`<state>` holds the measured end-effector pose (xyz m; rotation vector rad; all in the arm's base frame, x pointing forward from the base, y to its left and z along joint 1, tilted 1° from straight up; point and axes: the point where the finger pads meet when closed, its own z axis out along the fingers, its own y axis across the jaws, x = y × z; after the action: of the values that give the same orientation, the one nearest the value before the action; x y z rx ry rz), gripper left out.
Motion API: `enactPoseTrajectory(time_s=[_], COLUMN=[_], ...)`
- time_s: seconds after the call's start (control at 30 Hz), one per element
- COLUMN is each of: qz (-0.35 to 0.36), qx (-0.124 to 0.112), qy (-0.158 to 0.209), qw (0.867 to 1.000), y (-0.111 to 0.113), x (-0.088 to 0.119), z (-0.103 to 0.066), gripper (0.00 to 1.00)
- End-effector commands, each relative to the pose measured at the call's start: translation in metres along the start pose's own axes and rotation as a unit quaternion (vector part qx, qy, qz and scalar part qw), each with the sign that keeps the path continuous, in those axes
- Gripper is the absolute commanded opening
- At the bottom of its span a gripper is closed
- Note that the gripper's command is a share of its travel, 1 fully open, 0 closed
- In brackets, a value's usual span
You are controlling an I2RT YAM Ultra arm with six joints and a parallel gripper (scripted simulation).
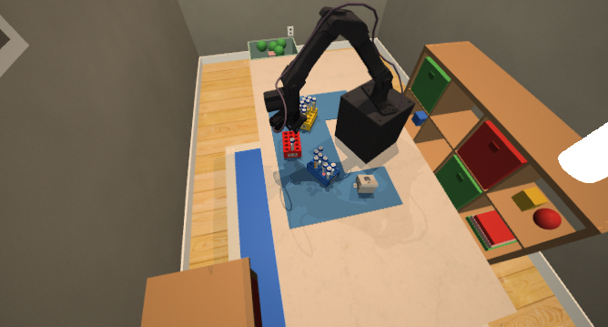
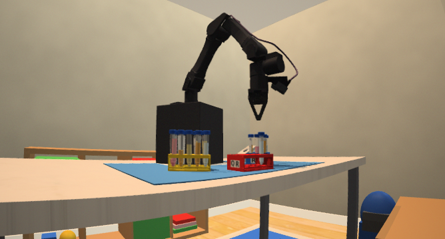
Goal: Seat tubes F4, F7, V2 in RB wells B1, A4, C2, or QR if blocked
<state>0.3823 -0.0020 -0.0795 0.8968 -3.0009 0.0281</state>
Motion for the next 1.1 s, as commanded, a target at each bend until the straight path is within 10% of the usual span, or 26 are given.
enactPoseTrajectory(time_s=[0.0, 1.07], qz=[0.001, -0.001], qx=[0.002, 0.006], qy=[-0.004, -0.01], qw=[1.0, 1.0], y=[-0.004, -0.006], x=[0.0, -0.006], z=[0.009, 0.04], gripper=[0.3, 0.3])
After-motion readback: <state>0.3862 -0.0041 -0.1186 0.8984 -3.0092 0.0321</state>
